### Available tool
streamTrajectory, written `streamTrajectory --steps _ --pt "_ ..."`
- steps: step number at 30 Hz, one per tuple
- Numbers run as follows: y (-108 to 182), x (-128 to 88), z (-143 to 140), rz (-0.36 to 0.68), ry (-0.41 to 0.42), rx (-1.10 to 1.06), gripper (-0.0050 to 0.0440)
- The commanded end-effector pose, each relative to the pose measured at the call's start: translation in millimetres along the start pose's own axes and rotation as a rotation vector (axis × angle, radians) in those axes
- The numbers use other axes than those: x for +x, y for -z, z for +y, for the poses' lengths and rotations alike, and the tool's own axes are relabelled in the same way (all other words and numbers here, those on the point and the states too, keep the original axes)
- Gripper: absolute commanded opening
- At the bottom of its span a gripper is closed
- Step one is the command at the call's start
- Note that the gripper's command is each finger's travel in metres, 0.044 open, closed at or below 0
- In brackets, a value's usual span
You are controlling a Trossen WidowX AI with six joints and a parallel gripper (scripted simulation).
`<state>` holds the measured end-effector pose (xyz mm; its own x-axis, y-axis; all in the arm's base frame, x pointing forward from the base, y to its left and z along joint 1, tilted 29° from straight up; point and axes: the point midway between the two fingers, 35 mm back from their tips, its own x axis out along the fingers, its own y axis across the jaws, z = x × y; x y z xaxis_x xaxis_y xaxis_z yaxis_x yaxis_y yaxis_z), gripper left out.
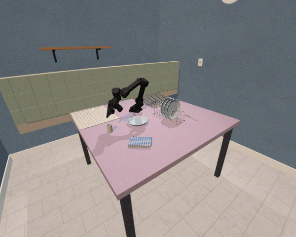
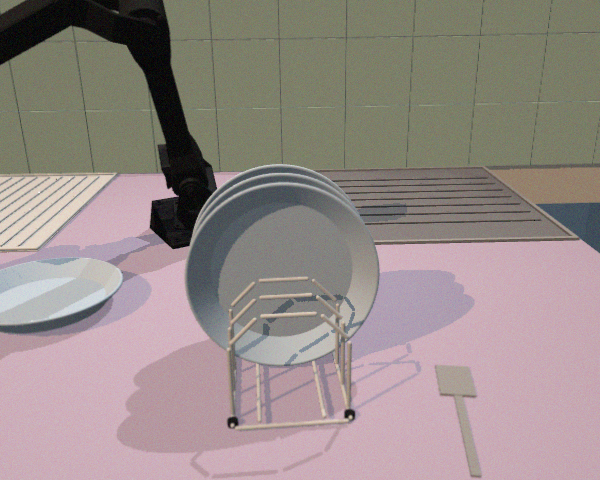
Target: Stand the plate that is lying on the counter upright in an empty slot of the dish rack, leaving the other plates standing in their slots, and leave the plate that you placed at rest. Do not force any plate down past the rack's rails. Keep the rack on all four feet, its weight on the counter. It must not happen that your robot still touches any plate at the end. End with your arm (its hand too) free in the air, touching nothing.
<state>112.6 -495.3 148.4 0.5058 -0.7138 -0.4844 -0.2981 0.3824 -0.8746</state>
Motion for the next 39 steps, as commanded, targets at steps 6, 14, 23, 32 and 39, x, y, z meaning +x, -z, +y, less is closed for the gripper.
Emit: streamTrajectory --steps 6,14,23,32,39 --pt "-2.1 -12.5 53.0 -0.063 -0.162 0.245 0.044" --pt "-5.7 -24.7 83.7 -0.092 -0.265 0.424 0.044" --pt "-15.6 -46.9 123.0 -0.123 -0.412 0.699 0.044" --pt "-26.3 -66.4 147.6 -0.138 -0.521 0.916 0.044" --pt "-38.7 -86.8 167.0 -0.147 -0.625 1.136 0.044"
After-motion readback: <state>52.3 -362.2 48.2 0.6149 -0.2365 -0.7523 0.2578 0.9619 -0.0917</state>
